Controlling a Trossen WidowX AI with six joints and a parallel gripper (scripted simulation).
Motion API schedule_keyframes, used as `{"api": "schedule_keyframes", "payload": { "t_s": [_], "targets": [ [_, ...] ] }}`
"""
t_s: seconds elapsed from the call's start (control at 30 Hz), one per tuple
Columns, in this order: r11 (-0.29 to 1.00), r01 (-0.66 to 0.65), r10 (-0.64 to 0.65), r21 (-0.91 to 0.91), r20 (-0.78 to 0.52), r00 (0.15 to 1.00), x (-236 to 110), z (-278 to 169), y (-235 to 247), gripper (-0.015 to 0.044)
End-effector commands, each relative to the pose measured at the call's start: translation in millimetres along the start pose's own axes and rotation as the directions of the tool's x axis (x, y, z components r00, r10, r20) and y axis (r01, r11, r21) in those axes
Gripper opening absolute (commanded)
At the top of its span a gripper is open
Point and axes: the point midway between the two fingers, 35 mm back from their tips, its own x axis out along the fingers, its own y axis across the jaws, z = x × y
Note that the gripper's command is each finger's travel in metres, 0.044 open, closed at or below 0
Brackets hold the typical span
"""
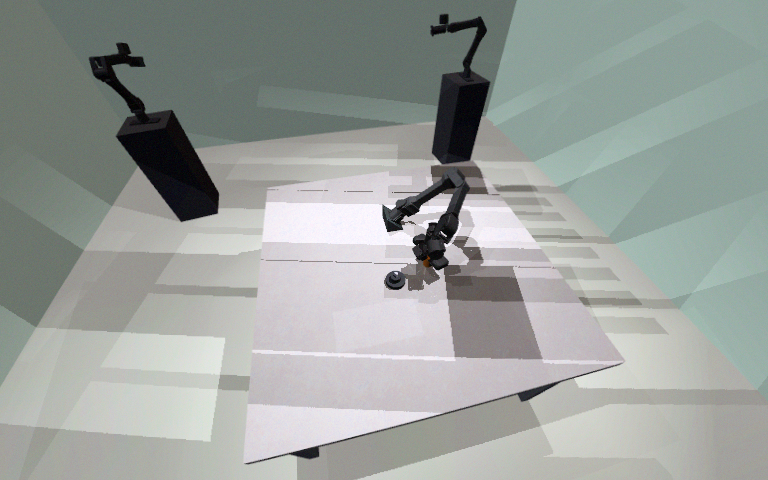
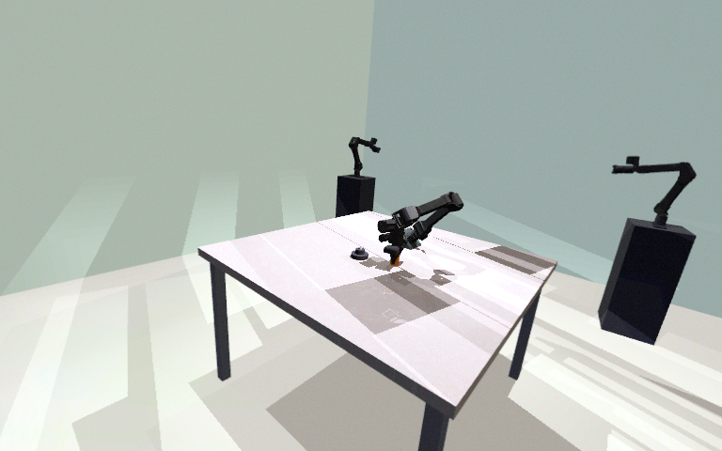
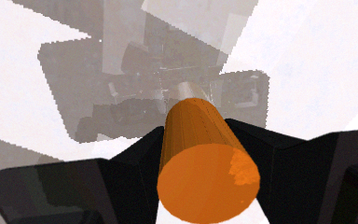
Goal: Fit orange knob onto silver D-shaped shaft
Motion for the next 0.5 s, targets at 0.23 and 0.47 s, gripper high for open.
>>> {"api": "schedule_keyframes", "payload": {
  "t_s": [0.23, 0.47],
  "targets": [
    [1.000, -0.017, 0.017, -0.001, 0.015, 1.000, -32, 4, 6, 0.0000],
    [1.000, -0.026, 0.026, 0.000, 0.025, 0.999, -54, 5, 8, 0.0000]
  ]
}}
